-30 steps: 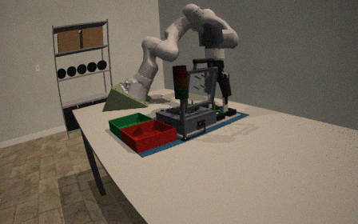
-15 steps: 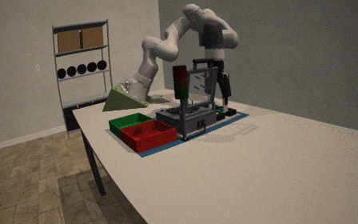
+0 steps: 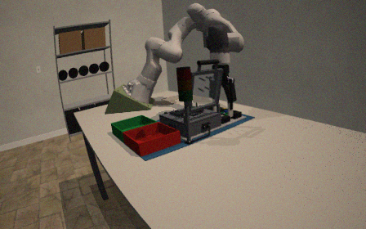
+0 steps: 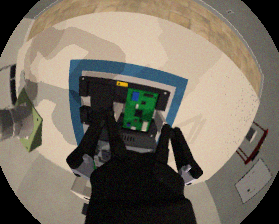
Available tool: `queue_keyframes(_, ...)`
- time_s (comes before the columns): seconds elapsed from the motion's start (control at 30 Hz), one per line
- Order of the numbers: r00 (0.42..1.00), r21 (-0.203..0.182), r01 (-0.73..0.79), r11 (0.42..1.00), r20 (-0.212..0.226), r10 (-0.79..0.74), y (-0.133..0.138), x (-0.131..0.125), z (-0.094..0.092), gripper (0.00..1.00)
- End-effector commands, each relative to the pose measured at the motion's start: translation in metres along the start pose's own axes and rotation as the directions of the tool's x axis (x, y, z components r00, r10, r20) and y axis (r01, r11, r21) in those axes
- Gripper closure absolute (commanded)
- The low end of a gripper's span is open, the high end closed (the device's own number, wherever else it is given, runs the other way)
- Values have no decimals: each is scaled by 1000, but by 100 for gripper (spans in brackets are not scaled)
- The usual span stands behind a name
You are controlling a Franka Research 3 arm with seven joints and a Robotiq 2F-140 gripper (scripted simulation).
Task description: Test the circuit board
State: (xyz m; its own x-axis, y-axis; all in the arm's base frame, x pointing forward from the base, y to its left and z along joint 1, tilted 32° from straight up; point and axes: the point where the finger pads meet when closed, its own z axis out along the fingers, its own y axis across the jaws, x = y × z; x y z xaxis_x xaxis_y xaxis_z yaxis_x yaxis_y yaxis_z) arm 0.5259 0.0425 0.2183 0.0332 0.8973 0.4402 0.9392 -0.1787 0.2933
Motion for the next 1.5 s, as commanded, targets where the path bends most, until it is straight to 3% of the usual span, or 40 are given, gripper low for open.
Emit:
queue_keyframes(0.0, 1000, -6, 1, 1000, 4, -1, 1, -3, 1, 42)
queue_keyframes(0.77, 1000, -6, 1, 1000, 4, -1, 1, -3, 2, 42)
queue_keyframes(0.8, 1000, -6, 1, 1000, 4, -1, 1, -3, 2, 46)
queue_keyframes(1.47, 1000, -6, 1, 1000, 4, -1, 1, -3, 2, 49)
